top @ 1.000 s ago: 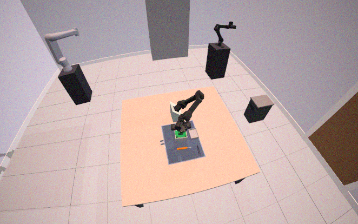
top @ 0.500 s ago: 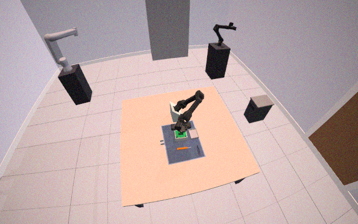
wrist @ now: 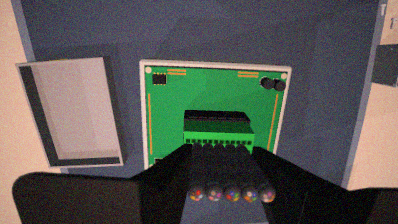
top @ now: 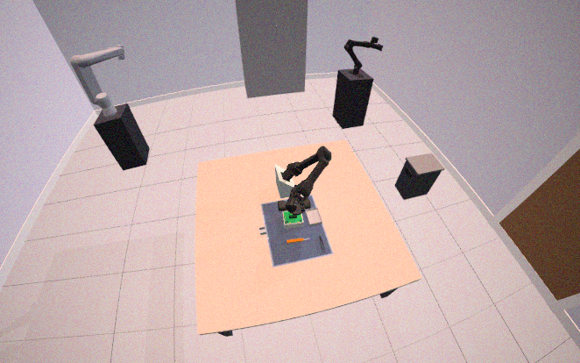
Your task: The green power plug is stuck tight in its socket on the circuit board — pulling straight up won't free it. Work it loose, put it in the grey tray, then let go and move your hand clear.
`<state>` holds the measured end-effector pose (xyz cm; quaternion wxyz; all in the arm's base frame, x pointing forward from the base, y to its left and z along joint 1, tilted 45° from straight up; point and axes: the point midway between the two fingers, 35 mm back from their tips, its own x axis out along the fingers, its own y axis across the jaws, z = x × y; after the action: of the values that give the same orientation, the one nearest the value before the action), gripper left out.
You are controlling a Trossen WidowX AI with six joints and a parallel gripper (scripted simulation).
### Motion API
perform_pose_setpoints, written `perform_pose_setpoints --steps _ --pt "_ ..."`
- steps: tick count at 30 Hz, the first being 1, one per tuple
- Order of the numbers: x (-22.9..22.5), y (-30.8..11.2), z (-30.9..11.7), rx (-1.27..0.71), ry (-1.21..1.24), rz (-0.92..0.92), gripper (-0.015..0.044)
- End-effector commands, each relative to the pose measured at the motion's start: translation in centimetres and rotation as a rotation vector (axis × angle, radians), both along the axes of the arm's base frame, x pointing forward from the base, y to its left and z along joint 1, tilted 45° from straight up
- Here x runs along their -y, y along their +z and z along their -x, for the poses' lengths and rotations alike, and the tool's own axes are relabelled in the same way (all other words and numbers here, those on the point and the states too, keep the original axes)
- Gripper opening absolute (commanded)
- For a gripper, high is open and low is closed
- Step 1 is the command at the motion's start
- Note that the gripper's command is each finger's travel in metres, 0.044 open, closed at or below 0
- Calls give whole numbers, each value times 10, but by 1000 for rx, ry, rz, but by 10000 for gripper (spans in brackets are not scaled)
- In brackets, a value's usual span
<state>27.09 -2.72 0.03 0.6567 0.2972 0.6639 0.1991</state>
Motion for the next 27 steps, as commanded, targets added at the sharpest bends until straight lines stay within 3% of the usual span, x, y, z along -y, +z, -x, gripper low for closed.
perform_pose_setpoints --steps 1,10,22,27 --pt "10 11 3 0 -21 0 0" --pt "22 -1 6 27 -32 -195 0" --pt "9 18 3 -9 -17 61 0" --pt "10 18 3 -8 -18 53 0"
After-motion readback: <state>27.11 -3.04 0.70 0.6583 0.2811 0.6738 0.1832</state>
